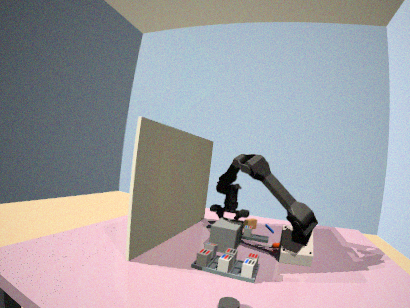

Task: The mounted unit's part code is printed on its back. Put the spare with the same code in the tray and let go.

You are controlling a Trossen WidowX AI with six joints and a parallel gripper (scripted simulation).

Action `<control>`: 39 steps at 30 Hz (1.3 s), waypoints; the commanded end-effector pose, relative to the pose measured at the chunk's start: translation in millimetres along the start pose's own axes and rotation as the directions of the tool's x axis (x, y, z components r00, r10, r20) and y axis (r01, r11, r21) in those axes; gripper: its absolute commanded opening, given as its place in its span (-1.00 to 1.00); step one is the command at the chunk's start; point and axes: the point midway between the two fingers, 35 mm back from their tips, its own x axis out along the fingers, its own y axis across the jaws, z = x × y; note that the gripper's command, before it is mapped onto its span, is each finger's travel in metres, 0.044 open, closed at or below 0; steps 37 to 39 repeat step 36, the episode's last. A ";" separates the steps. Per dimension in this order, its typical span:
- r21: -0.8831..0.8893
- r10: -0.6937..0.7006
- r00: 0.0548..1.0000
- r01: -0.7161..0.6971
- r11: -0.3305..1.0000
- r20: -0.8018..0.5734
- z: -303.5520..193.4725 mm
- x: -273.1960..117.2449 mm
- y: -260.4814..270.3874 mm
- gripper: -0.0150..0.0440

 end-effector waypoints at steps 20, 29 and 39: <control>0.012 0.027 1.000 -0.027 1.000 0.007 4.3 -107.5 0.7 1.00; 0.012 0.027 1.000 -0.027 1.000 0.007 4.3 -107.5 0.7 1.00; 0.012 0.027 1.000 -0.027 1.000 0.007 4.3 -107.5 0.7 1.00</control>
